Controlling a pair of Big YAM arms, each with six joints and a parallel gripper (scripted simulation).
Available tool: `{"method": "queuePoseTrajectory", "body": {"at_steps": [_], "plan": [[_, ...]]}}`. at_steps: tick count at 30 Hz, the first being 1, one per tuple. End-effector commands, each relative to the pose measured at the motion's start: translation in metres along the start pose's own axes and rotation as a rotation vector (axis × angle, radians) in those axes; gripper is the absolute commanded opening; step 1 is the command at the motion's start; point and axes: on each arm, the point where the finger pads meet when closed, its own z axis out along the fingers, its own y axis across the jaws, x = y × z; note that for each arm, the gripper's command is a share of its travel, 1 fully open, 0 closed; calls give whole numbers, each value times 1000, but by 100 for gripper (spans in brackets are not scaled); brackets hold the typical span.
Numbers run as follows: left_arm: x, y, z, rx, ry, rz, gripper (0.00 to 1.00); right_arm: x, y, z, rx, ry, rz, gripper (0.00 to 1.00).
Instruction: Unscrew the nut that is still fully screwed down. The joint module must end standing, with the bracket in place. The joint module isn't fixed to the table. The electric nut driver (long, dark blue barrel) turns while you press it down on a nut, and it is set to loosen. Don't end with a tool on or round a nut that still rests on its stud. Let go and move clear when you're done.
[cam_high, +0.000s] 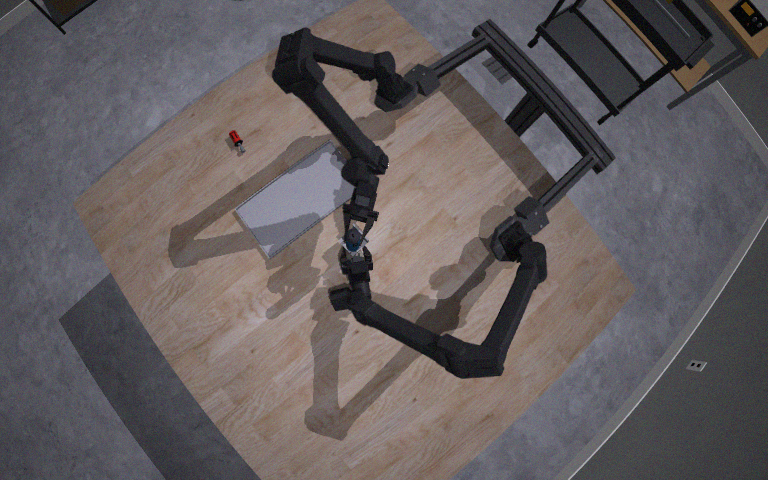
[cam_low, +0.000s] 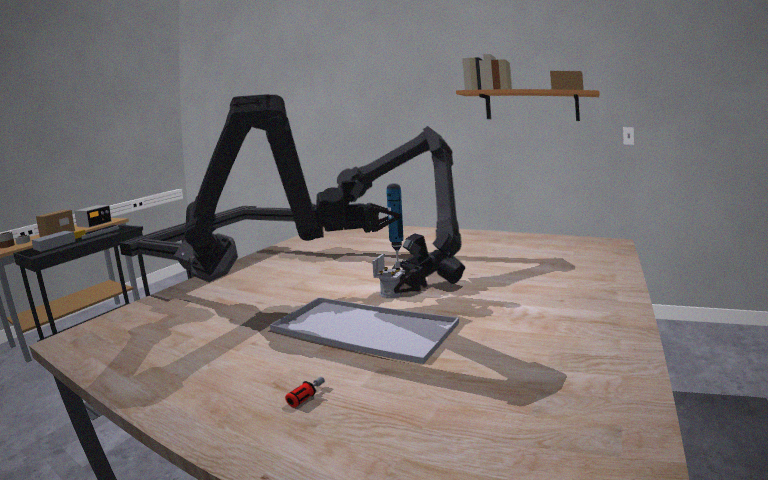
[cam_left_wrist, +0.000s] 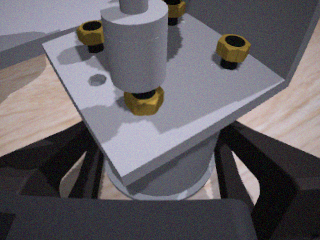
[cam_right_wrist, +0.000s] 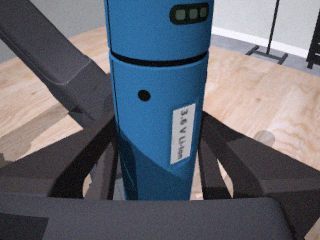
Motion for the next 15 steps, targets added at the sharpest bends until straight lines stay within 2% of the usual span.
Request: {"method": "queuePoseTrajectory", "body": {"at_steps": [1,15], "plan": [[-14,3,8,14,7,32,59,-37,-12,13,40,-96,-9,42],[-14,3,8,14,7,32,59,-38,-10,13,38,-96,-10,42]]}}
